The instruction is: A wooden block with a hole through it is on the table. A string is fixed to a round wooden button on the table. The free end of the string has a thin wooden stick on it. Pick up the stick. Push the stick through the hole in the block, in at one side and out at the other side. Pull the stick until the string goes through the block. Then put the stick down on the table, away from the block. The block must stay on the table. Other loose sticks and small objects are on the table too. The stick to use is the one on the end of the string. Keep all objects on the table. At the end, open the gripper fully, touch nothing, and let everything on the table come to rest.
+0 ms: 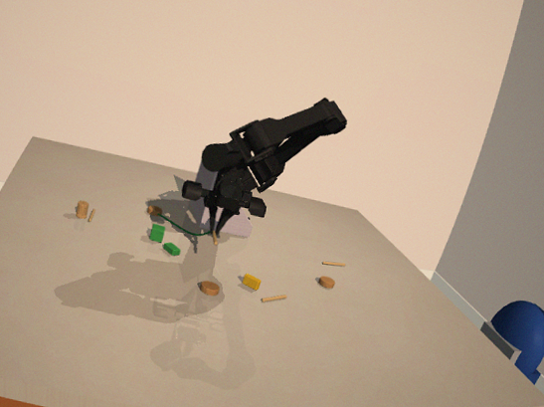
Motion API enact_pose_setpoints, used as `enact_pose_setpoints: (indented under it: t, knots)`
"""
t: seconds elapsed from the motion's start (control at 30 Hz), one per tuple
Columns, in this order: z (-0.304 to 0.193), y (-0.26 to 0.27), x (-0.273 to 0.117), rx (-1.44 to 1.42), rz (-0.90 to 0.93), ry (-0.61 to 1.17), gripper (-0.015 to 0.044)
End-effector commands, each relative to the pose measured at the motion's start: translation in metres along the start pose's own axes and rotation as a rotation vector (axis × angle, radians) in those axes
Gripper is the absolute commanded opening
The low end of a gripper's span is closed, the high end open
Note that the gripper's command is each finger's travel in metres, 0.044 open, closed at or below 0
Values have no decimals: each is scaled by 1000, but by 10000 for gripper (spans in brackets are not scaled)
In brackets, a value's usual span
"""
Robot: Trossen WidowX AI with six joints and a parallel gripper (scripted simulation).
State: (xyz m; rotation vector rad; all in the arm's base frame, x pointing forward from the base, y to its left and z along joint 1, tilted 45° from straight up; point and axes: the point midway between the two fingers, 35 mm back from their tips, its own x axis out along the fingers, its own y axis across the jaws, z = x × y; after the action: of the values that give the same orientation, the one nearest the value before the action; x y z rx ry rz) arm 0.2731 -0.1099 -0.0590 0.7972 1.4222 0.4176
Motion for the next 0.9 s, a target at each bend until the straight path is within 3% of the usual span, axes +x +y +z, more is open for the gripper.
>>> enact_pose_setpoints:
  t: [0.0, 0.87]
  knots:
    - [-3, 0, -6, -4, 2, -20, 0]
    - [-22, -12, -34, -4, 3, -121, 0]
